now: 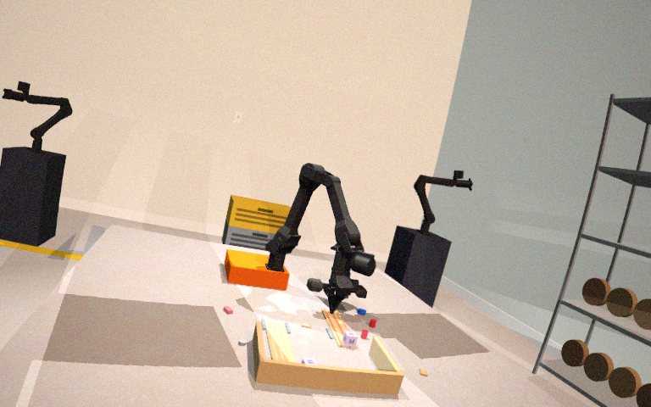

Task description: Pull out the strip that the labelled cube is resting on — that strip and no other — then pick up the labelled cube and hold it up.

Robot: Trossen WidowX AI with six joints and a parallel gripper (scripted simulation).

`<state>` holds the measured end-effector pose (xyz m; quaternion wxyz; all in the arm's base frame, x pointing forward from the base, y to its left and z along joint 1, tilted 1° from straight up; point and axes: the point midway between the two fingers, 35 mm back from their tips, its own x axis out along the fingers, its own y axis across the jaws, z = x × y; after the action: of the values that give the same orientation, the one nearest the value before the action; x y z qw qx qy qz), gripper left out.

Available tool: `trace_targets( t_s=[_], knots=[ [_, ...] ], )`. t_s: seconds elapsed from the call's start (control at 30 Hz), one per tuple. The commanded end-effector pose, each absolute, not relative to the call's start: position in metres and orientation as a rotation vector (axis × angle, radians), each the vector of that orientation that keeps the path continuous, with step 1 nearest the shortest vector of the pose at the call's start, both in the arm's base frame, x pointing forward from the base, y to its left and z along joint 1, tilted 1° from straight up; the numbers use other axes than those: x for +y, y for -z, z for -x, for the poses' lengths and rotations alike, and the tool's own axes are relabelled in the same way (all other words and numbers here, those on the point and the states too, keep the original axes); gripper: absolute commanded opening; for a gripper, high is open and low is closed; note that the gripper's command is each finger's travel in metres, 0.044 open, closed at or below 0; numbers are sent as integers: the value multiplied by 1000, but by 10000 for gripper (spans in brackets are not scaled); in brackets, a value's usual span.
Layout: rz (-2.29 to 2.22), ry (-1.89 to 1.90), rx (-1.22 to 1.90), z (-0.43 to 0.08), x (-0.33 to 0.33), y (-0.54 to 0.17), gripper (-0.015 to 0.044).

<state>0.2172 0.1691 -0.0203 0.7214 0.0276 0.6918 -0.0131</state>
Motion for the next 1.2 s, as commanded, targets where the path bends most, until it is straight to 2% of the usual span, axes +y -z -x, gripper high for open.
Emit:
trace_targets(
  t_s=[0.0,1.17],
  knots=[
    [-48,38,1560,-203,166,27,0],
    [-48,38,1560,-199,166,27,0]
  ],
)
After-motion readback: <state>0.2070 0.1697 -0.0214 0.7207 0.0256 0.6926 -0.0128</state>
